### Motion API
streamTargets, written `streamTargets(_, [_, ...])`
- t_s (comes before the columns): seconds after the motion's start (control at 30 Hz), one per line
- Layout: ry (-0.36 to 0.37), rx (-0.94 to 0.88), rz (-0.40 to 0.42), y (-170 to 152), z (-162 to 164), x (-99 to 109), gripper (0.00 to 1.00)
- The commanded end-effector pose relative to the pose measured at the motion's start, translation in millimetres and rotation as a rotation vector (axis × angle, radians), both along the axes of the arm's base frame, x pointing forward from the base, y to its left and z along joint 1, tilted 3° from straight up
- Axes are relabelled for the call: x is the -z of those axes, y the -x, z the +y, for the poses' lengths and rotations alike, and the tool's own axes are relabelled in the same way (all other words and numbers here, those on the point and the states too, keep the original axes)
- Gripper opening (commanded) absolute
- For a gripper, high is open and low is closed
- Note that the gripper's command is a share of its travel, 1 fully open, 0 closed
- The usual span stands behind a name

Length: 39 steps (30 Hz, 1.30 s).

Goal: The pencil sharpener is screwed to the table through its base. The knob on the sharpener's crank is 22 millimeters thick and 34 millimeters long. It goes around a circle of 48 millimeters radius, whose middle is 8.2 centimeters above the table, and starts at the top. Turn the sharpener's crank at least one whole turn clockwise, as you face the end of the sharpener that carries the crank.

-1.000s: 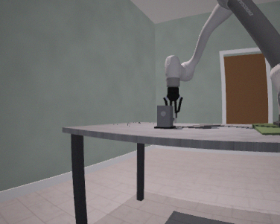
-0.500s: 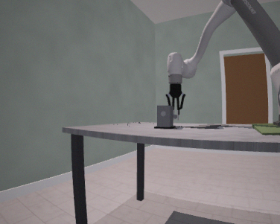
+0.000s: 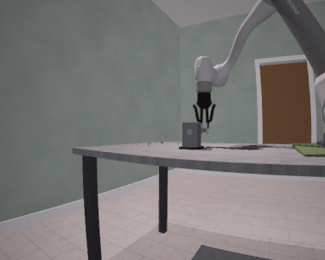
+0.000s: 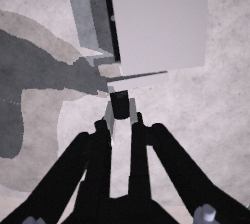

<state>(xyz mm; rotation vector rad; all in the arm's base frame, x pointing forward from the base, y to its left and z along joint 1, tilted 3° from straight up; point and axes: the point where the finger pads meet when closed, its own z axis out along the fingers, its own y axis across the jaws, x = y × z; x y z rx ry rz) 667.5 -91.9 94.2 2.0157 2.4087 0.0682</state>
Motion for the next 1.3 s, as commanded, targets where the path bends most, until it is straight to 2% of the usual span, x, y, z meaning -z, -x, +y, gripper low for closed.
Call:
streamTargets(0.0, [0.0, 0.0, 0.0, -0.6, 0.0, -3.0, 0.0])
streamTargets(1.27, [0.0, 0.0, 0.0, -1.5, 0.1, -6.7, 0.0])
